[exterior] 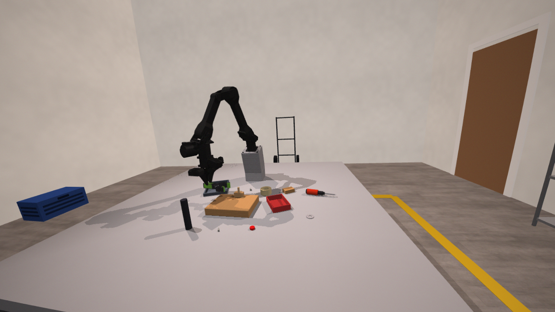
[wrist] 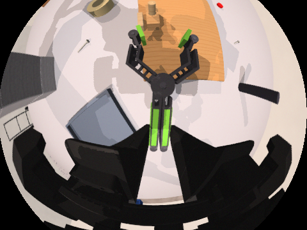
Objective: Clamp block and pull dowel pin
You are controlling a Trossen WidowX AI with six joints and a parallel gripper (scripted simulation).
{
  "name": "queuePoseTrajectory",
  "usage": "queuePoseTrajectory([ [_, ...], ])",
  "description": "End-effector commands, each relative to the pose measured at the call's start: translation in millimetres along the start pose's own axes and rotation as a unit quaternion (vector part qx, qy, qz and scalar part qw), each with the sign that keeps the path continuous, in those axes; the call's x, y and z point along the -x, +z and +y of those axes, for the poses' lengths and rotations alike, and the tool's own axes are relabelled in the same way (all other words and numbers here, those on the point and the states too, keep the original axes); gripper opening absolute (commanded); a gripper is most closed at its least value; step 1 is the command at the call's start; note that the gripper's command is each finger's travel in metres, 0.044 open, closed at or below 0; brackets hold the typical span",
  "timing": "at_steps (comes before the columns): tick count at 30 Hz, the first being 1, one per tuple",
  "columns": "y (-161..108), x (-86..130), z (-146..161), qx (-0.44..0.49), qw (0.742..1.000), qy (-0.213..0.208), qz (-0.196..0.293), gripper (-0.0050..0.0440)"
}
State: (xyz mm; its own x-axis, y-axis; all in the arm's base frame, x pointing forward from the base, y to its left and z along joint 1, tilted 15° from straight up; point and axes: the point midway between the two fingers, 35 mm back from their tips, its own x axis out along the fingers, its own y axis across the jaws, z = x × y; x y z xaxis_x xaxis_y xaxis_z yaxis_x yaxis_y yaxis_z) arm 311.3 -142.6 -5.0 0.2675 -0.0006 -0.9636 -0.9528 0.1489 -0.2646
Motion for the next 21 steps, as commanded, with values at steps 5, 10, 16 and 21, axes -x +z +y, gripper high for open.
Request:
queuePoseTrajectory([
  [5,1,-10,3,0.012,1.000,0.007,-0.001,0.0000],
  [10,1,-14,2,0.019,1.000,0.007,-0.001,0.0000],
  [16,2,-17,2,0.025,1.000,0.007,-0.001,0.0000],
  [21,2,-21,2,0.033,0.999,0.006,-0.001,0.0000],
])
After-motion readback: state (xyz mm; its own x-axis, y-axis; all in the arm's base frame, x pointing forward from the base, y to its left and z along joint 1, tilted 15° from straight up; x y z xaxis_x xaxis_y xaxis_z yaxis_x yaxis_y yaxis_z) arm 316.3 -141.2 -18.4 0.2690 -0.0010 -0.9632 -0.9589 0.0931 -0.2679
